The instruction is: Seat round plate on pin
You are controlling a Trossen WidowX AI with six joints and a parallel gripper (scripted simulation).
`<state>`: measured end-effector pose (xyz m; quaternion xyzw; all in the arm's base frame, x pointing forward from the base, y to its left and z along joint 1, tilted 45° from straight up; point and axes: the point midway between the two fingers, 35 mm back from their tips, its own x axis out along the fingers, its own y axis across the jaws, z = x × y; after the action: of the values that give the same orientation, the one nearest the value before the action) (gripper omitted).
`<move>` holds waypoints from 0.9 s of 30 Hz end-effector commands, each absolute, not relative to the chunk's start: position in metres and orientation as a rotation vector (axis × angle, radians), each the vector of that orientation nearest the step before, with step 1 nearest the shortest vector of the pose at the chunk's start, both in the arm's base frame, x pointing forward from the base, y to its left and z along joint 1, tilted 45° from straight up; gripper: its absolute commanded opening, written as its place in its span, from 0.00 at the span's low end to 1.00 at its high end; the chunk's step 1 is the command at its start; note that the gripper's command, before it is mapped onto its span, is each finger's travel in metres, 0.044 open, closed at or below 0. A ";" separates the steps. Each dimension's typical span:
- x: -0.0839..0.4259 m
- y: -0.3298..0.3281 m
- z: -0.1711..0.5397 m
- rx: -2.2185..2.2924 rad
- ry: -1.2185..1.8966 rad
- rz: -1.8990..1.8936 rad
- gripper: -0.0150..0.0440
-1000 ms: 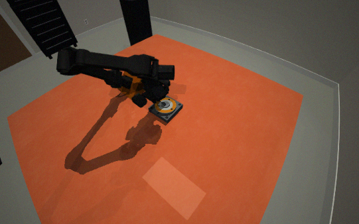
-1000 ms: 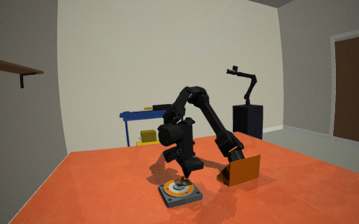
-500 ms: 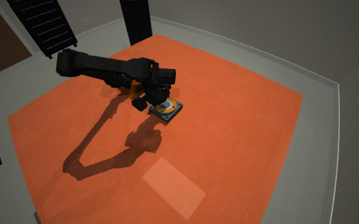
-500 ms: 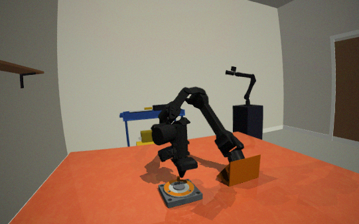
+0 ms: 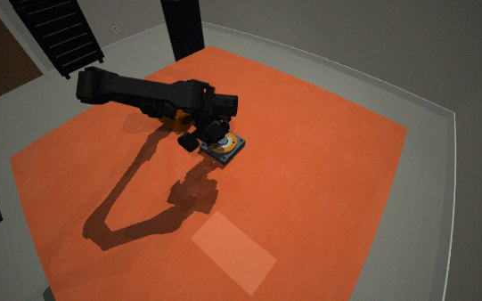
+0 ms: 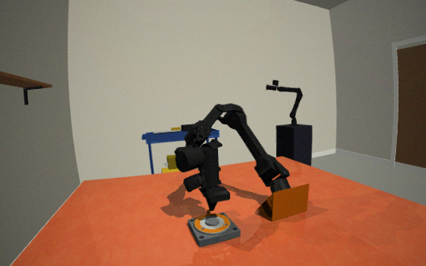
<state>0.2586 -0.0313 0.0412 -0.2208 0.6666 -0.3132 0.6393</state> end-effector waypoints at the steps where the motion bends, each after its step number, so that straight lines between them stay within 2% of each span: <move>1: 0.262 -0.033 0.042 -0.508 1.522 -0.715 0.25; 17: 0.269 0.000 0.075 -0.507 1.523 -0.714 0.25; 27: 0.268 -0.006 0.069 -0.511 1.519 -0.710 0.25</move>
<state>0.2683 -0.0063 0.0688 -0.2229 0.6657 -0.3123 0.6400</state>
